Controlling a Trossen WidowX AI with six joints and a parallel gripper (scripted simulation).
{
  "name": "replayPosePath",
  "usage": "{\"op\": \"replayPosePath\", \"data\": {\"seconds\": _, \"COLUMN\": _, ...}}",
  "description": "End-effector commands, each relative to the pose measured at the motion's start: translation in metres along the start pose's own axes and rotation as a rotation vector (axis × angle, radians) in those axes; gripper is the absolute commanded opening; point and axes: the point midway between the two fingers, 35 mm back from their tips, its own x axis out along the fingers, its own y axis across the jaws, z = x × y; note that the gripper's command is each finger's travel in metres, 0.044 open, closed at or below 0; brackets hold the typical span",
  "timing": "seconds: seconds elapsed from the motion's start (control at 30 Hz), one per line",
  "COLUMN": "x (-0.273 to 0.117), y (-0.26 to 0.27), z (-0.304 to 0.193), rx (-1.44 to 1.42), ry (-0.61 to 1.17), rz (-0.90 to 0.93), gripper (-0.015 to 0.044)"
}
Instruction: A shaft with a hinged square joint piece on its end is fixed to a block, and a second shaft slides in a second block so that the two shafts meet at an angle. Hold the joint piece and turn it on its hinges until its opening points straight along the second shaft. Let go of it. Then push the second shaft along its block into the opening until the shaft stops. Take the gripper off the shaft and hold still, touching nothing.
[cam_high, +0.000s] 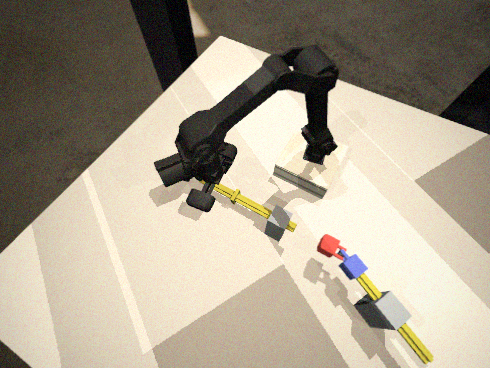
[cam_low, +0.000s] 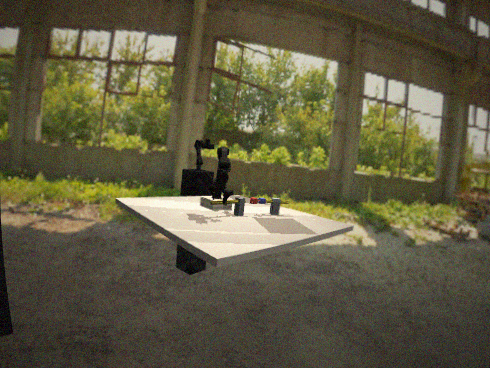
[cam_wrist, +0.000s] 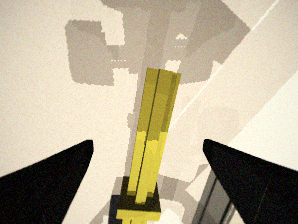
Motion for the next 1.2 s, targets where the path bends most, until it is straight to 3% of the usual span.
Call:
{"op": "replayPosePath", "data": {"seconds": 0.0, "x": 0.009, "y": -0.001, "z": 0.000, "rx": 0.130, "ry": 0.000, "rz": -0.019, "gripper": 0.0440}}
{"op": "replayPosePath", "data": {"seconds": 0.87, "x": 0.037, "y": 0.000, "z": -0.001, "rx": 0.136, "ry": 0.000, "rz": -0.020, "gripper": 0.0440}}
{"op": "replayPosePath", "data": {"seconds": 1.17, "x": 0.037, "y": 0.000, "z": -0.001, "rx": 0.136, "ry": 0.000, "rz": -0.020, "gripper": 0.0204}}
